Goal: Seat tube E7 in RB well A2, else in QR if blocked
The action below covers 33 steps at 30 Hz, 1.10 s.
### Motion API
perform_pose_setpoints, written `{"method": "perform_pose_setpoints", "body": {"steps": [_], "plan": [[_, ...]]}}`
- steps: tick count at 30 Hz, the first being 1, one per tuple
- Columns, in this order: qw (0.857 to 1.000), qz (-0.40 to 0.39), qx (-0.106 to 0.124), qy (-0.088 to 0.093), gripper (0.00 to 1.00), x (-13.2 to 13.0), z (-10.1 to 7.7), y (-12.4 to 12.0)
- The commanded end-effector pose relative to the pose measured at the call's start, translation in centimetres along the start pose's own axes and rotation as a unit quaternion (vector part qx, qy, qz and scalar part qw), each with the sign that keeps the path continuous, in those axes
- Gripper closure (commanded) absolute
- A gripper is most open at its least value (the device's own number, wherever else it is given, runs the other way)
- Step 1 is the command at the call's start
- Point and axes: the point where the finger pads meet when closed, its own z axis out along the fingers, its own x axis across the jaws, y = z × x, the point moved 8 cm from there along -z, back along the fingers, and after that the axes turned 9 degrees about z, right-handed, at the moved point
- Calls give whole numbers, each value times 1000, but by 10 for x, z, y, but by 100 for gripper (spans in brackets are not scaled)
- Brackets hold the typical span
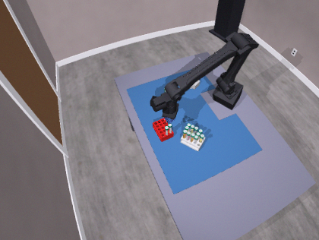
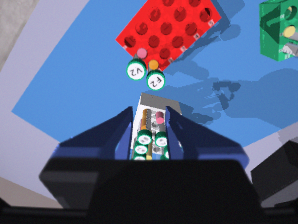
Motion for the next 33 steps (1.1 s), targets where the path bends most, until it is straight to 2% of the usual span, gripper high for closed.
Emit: {"method": "perform_pose_setpoints", "body": {"steps": [1,23,26,28,33], "plan": [[1000,1,3,-2,70,-1,18,-3],[1000,1,3,-3,70,-6,56,-5],[1000,1,1,-3,70,-8,56,-2],[1000,0,-5,6,70,-6,48,-2],[1000,0,-3,3,70,-6,50,-3]]}}
